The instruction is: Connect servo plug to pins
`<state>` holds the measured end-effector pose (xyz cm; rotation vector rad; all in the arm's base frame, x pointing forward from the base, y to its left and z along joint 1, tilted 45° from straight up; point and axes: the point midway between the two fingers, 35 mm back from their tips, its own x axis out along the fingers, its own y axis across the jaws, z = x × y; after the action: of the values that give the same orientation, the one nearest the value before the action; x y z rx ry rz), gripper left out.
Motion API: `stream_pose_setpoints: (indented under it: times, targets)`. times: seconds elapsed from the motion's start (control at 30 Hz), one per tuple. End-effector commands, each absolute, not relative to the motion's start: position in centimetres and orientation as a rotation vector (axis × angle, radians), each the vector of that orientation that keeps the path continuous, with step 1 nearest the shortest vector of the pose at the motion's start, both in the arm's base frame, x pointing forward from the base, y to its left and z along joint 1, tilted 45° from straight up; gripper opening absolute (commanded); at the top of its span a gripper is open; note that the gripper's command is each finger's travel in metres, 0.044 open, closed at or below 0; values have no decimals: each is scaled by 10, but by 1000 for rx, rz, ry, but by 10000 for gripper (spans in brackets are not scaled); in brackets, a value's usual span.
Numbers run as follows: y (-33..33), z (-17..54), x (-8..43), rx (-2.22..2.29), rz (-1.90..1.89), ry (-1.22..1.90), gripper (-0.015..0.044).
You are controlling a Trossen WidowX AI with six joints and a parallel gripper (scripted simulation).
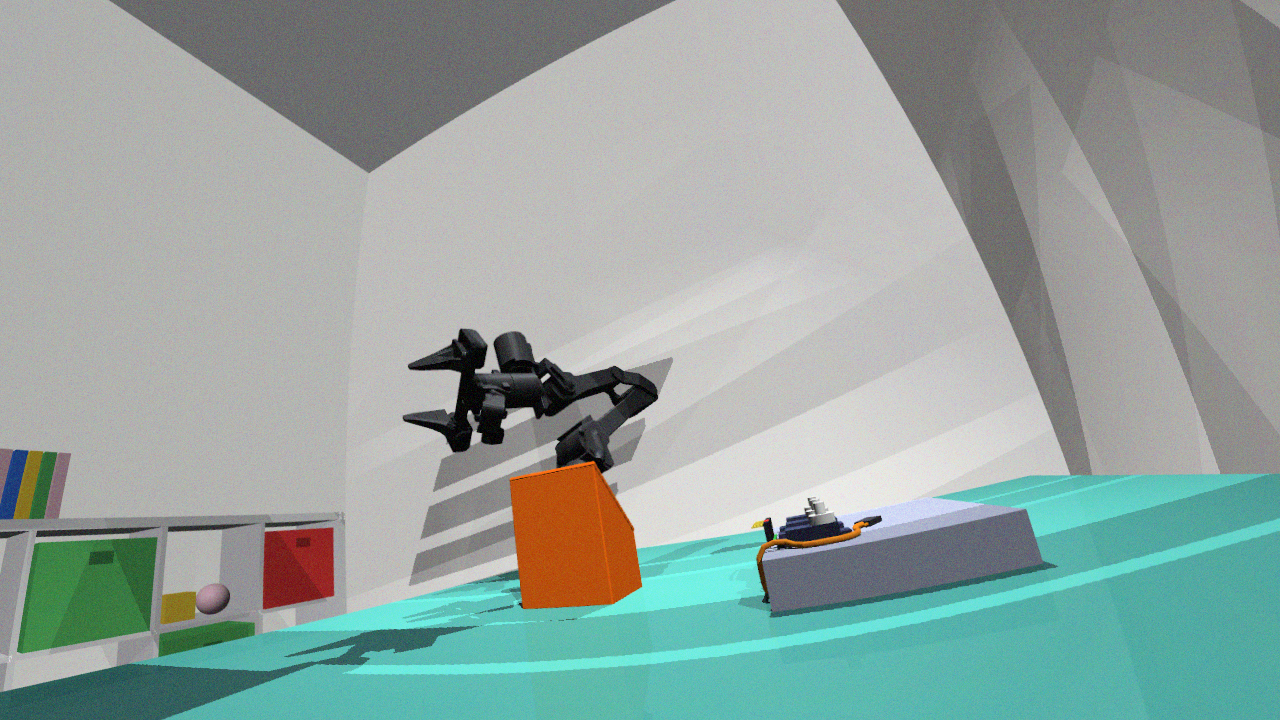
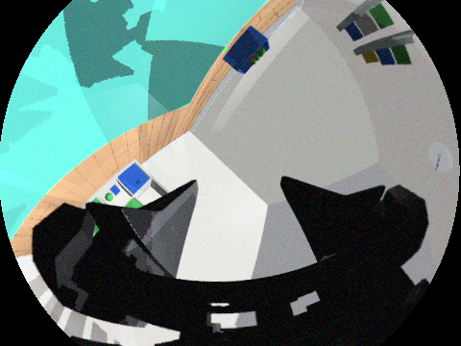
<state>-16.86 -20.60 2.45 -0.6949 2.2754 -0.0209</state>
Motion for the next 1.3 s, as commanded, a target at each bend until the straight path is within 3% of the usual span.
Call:
stream_pose_setpoints:
  times: [0.0,0.33,1.27]
  targets:
    - [-206,25,-168,-696,-23,2275,374]
    - [-226,33,-153,-761,-113,2235,115]
    - [-296,82,-44,-998,-539,1843,115]
